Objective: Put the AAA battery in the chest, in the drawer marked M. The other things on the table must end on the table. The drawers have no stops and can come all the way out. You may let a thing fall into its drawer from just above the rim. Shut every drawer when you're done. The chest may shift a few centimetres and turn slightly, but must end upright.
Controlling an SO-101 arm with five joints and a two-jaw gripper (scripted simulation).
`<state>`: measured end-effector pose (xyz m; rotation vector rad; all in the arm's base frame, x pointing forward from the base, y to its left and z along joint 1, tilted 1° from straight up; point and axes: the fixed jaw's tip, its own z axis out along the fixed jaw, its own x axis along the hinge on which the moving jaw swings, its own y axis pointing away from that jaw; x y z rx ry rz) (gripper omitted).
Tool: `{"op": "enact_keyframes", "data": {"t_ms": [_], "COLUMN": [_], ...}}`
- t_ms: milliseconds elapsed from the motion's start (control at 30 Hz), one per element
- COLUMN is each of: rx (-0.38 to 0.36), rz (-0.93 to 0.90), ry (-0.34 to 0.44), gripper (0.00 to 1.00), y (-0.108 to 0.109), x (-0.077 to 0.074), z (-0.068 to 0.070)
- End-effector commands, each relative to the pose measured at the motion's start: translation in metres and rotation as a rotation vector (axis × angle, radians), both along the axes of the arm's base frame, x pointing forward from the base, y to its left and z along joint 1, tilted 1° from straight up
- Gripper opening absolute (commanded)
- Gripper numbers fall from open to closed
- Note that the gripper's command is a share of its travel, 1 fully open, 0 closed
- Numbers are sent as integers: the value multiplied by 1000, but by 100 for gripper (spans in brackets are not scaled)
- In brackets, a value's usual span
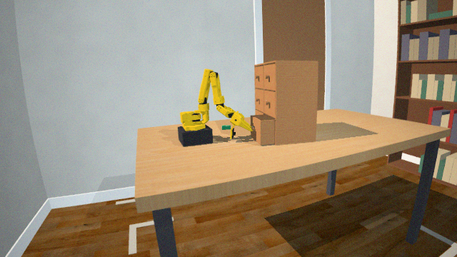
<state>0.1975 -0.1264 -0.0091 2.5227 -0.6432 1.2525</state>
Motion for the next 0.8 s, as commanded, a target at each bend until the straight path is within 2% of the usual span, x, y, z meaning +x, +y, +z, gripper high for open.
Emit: {"op": "enact_keyframes", "data": {"t_ms": [0,500,767], "rx": [3,3,3], "rz": [1,1,1], "ry": [-5,-5,-5], "gripper": [11,0,0], "y": [0,0,0], "x": [1,1,1], "z": [-1,-1,-1]}}
